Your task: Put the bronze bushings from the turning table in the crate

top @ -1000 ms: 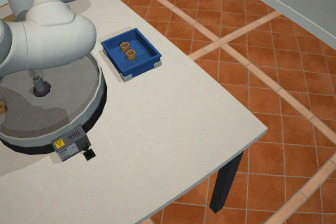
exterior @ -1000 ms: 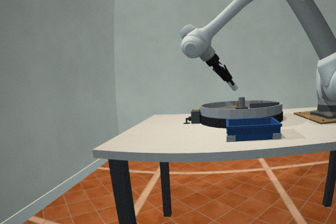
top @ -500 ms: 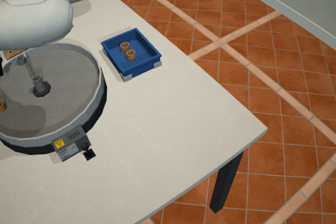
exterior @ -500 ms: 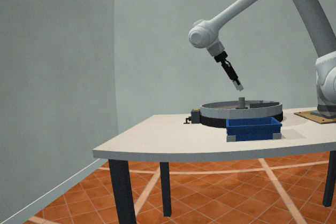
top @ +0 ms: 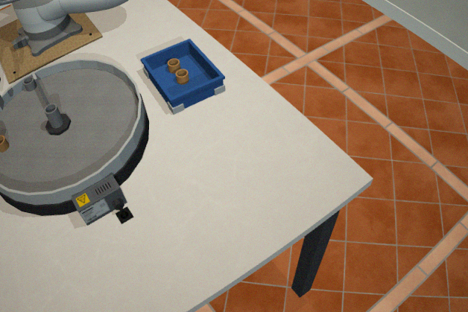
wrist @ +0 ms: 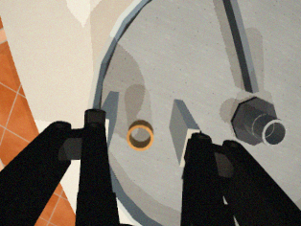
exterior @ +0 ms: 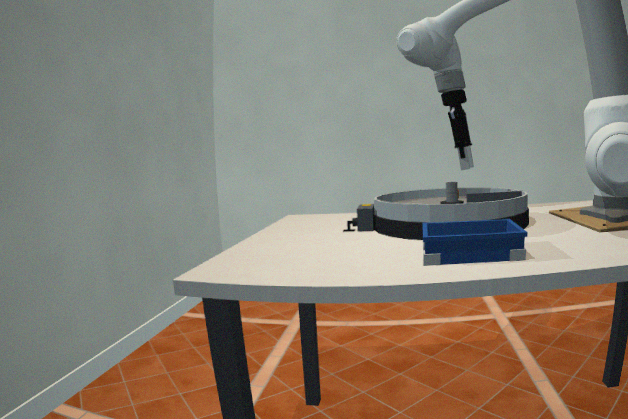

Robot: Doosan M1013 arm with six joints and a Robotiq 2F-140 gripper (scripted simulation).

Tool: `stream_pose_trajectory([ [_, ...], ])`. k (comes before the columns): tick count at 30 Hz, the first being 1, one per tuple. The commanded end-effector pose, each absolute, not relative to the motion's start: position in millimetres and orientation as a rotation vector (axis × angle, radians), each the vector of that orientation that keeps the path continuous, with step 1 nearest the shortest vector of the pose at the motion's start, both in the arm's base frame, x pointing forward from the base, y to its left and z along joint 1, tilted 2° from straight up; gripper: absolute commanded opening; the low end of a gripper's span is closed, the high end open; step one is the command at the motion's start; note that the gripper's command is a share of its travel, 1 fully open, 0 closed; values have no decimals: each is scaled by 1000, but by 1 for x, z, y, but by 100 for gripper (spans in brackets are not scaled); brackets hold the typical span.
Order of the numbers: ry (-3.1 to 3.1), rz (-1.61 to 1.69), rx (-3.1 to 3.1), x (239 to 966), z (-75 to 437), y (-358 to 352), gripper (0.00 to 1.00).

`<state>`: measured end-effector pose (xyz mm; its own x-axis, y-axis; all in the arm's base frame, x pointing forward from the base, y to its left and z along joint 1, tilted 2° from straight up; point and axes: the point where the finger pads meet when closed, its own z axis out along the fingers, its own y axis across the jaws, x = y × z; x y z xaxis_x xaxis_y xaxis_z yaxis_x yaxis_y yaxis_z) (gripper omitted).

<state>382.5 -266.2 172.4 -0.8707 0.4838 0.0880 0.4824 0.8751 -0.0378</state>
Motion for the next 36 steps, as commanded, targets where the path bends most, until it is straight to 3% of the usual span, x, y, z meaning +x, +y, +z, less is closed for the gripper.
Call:
stream_pose_trajectory([
  [1,-2983,3,-916,372,172,-262,32],
  [14,-3001,-14,-1039,363,167,-259,32],
  [24,-3001,-15,-1039,365,95,-260,32],
  [36,-3001,-15,-1039,365,91,-260,32],
])
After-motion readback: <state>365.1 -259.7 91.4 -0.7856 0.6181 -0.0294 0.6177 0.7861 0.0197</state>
